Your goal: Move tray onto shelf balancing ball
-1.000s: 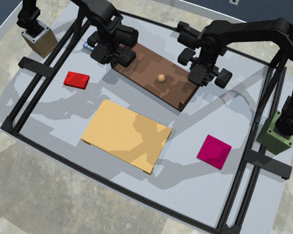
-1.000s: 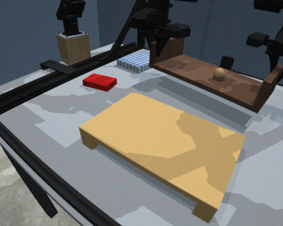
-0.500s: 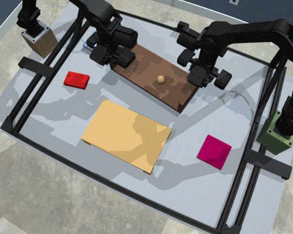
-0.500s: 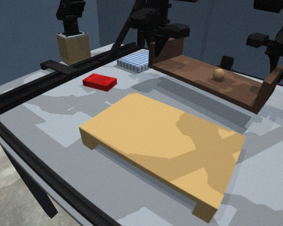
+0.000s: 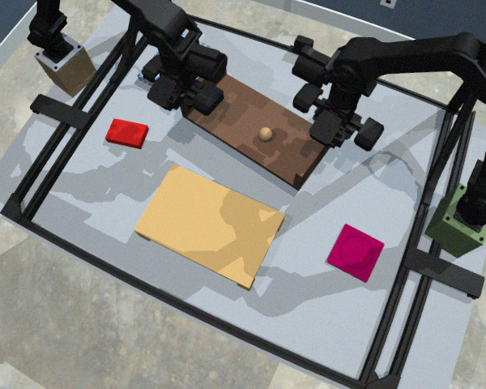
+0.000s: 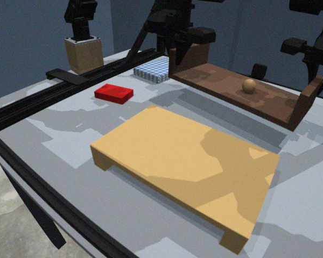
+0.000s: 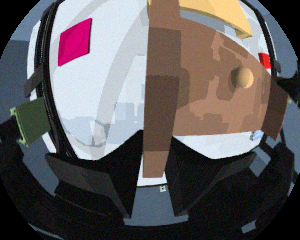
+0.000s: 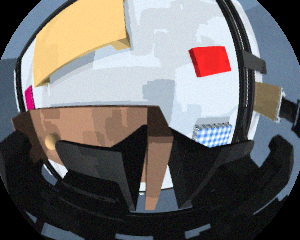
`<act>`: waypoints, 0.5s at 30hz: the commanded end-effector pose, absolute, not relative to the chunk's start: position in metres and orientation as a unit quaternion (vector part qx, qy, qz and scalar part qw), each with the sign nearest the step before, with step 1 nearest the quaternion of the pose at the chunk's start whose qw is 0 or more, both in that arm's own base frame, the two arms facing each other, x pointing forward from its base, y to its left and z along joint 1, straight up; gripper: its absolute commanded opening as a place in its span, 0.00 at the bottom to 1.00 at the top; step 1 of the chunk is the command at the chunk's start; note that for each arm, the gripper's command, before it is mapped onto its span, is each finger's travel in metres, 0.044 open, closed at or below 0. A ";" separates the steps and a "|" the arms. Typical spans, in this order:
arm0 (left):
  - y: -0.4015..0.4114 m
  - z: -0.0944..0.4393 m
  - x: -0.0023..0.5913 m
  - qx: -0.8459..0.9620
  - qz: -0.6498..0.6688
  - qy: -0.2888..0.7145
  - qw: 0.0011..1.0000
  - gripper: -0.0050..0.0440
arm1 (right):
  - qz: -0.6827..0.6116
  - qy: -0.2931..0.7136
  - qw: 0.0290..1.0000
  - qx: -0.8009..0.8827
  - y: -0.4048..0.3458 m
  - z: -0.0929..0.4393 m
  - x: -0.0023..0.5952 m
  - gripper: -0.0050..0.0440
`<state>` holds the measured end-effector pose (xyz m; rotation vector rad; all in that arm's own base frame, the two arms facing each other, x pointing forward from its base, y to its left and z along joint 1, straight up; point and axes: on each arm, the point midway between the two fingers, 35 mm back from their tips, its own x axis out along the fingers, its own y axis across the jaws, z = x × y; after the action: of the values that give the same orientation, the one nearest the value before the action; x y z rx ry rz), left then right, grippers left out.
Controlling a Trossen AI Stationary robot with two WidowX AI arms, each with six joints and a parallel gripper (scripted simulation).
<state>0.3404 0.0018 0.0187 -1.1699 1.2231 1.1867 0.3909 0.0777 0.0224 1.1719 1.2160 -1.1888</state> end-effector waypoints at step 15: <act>0.008 0.019 0.340 -0.483 0.497 0.504 0.516 0.14 | -0.496 0.502 0.516 0.485 0.071 0.025 0.392 0.14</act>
<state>0.3398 0.0073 0.0188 -1.1722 1.2244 1.1848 0.3919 0.0723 0.0225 1.1735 1.2185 -1.1880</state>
